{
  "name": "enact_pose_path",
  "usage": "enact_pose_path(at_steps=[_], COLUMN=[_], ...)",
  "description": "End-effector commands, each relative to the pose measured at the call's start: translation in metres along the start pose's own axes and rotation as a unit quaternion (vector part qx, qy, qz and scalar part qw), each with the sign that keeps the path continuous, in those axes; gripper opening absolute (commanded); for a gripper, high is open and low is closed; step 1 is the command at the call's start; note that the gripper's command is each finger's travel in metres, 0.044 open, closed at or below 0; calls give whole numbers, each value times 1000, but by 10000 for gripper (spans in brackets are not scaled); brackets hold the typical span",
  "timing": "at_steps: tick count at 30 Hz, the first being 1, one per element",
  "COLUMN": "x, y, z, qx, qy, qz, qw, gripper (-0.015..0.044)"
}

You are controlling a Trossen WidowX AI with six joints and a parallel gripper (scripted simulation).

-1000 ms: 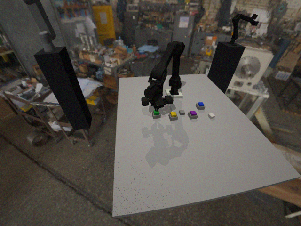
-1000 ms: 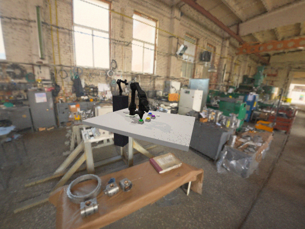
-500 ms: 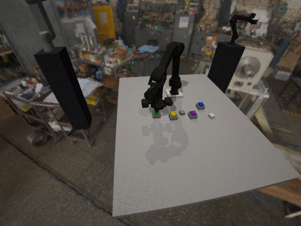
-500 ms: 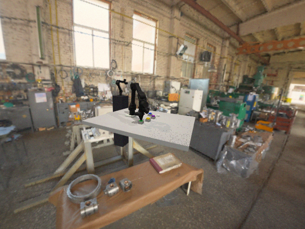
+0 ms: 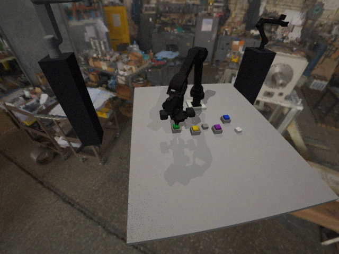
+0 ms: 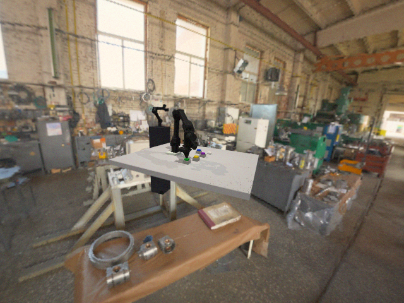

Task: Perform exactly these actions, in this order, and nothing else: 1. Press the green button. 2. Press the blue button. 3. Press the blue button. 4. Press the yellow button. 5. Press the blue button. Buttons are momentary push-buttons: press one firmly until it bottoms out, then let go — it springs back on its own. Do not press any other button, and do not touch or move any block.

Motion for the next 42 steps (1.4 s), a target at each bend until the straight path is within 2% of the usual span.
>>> enact_pose_path(at_steps=[1,5,10,15,21,27,36,42], x=[1,1,0,5,32,35,-5,-49], y=[-22,-30,-82,-84,-85,-86,-85,-83], z=[-1,-1,0,9,90,174,285,335], qx=[-8,-8,-8,-7,-4,1,6,8], qy=[1,1,1,1,1,1,1,1], qz=[-6,-6,-6,-7,-10,-11,-8,-4], qw=[1000,1000,1000,1000,1000,1000,1000,1000], gripper=[20,20,20,20,20,20,20,20])
Point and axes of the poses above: the point midway between the two fingers, 35 mm back from their tips, its own y axis out along the fingers, its own z axis across the jaws, x = y × z, the point moved 6 cm from there along -y, back along the fingers, and after that the axes turned 1 degree about y, right-handed, at the moved point
